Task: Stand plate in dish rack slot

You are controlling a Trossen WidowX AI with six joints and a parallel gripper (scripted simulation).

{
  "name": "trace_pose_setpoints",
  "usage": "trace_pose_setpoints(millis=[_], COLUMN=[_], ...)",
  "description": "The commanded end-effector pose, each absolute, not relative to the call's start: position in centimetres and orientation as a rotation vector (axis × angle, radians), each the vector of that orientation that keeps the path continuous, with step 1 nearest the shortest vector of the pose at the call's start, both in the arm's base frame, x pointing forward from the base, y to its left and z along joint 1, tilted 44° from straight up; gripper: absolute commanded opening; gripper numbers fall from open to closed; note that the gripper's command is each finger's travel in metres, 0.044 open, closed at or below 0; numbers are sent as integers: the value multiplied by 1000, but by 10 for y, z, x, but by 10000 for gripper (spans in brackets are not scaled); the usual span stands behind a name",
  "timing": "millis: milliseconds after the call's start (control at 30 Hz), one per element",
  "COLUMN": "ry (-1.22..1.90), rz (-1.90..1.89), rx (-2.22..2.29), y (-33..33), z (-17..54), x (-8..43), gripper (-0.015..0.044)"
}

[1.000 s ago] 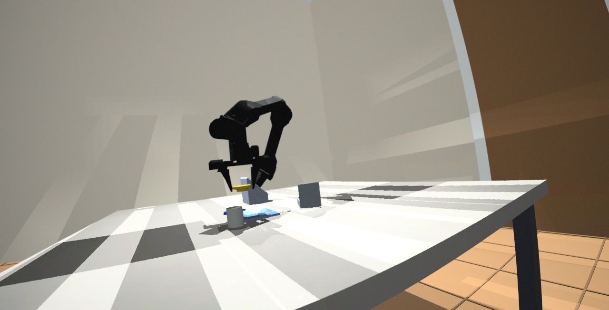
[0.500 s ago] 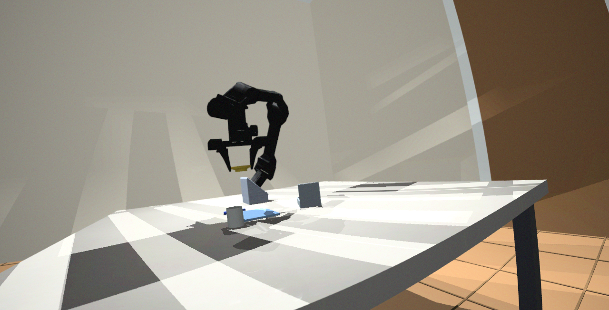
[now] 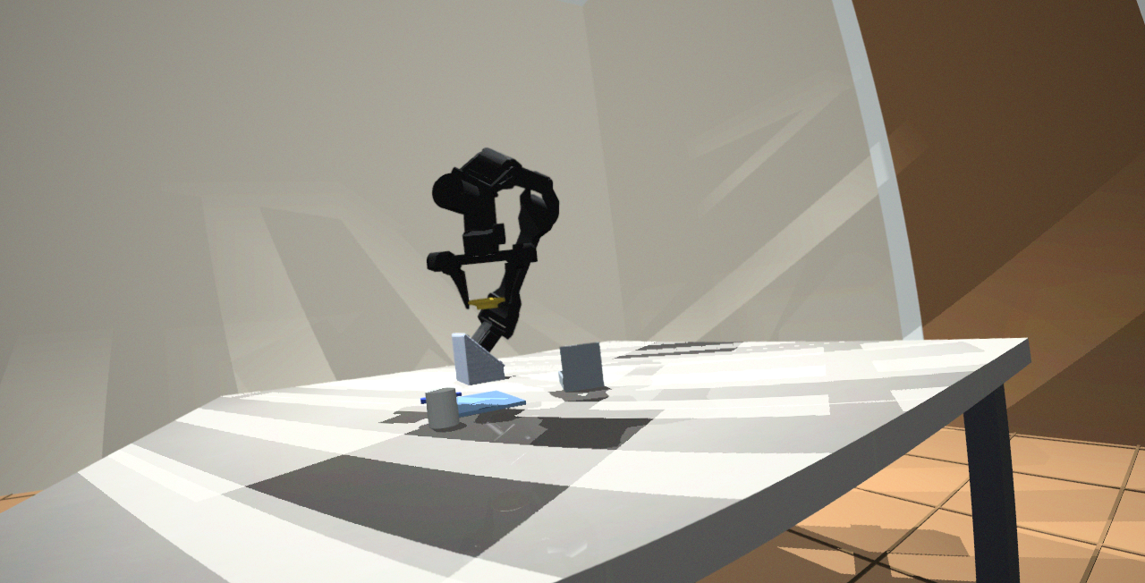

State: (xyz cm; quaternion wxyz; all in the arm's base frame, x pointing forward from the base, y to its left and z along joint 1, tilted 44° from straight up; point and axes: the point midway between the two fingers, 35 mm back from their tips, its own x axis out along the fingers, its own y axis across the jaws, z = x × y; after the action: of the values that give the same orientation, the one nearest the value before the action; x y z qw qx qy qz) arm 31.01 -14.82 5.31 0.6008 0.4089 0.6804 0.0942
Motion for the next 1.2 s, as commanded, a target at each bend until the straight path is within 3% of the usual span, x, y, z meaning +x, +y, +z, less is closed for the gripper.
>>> trace_pose_setpoints(millis=[0,1167], ry=[1605,1631], rz=[112,-959], rx=[1055,1943], y=[-133,-6], z=[71,170], x=[306,225], gripper=[0,0])
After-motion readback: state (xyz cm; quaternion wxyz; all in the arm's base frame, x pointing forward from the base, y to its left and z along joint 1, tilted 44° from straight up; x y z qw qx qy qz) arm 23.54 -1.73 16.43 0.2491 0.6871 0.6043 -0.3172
